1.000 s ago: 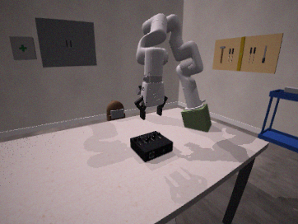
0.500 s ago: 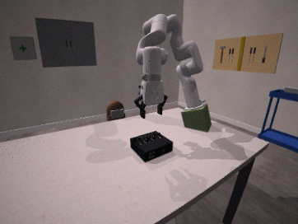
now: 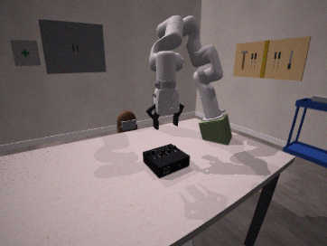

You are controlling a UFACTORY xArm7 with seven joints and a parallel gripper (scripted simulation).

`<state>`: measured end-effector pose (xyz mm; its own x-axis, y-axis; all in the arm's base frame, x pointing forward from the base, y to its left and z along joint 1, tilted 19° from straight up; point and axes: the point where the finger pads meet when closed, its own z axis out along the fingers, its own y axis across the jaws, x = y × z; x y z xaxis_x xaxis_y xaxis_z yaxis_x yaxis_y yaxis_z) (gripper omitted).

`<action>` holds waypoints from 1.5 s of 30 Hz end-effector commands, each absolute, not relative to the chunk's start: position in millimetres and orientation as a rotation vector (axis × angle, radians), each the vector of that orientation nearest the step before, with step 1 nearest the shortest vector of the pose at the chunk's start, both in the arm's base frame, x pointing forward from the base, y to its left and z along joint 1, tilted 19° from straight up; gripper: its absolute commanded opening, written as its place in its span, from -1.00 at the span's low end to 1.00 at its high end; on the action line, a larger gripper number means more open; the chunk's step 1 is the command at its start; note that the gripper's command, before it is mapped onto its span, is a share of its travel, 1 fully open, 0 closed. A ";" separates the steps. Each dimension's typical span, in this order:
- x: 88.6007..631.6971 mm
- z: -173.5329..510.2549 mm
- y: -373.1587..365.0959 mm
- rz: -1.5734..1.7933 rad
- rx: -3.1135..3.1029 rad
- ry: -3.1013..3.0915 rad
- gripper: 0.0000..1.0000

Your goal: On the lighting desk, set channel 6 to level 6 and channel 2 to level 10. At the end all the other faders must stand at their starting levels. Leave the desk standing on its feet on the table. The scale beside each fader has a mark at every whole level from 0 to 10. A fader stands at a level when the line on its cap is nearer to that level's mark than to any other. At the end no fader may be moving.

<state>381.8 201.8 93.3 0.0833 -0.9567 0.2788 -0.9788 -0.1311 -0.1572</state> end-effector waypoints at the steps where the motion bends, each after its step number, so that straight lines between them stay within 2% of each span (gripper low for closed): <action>1: 383.0 96.3 199.2 0.478 2.132 -2.197 1.00; 15: 385.6 108.3 174.2 0.383 1.526 -2.742 1.00; 23: 387.9 119.5 155.8 0.280 0.983 -3.014 1.00; 45: 390.8 132.7 136.3 0.020 -0.364 -3.142 1.00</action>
